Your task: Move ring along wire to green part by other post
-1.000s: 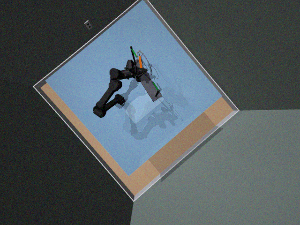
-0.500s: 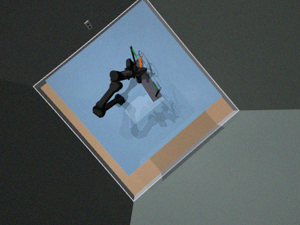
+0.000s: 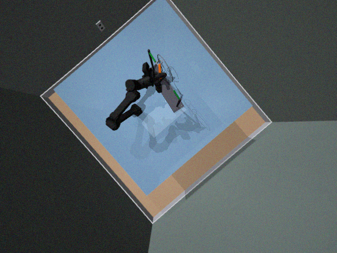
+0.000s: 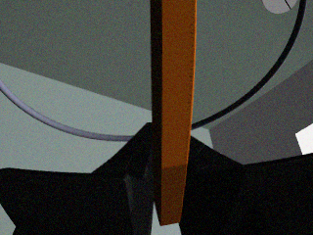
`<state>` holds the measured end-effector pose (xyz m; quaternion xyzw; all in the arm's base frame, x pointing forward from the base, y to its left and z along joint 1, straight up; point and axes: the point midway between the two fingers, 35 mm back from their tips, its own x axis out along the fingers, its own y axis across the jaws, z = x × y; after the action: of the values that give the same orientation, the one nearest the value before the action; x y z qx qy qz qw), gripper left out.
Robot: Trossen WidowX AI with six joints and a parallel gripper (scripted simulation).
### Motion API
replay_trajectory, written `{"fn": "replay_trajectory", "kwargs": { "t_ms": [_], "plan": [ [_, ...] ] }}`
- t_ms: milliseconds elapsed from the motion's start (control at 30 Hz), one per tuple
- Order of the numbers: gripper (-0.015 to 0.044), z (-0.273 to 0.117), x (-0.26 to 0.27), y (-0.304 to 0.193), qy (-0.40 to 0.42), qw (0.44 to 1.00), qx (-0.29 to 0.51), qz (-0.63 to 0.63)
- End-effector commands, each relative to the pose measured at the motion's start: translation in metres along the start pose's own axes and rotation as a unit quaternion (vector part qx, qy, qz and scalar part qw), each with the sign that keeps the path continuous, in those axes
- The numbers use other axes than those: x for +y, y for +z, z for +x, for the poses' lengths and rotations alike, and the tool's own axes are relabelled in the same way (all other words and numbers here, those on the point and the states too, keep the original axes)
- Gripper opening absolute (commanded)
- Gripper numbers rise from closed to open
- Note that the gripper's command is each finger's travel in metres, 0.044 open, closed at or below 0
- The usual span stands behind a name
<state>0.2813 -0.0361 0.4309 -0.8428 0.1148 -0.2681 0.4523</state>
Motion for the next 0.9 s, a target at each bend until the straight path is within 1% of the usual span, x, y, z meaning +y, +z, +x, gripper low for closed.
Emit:
{"fn": "replay_trajectory", "kwargs": {
  "t_ms": [0, 433, 867],
  "plan": [
    [-0.0150, -0.001, -0.001, -0.001, -0.014, 1.000, -0.003, -0.025],
    [-0.0150, -0.001, 0.001, -0.001, -0.035, 0.997, -0.008, -0.066],
    [-0.0150, -0.001, 0.022, -0.005, -0.019, 0.999, -0.003, -0.035]
  ]
}}
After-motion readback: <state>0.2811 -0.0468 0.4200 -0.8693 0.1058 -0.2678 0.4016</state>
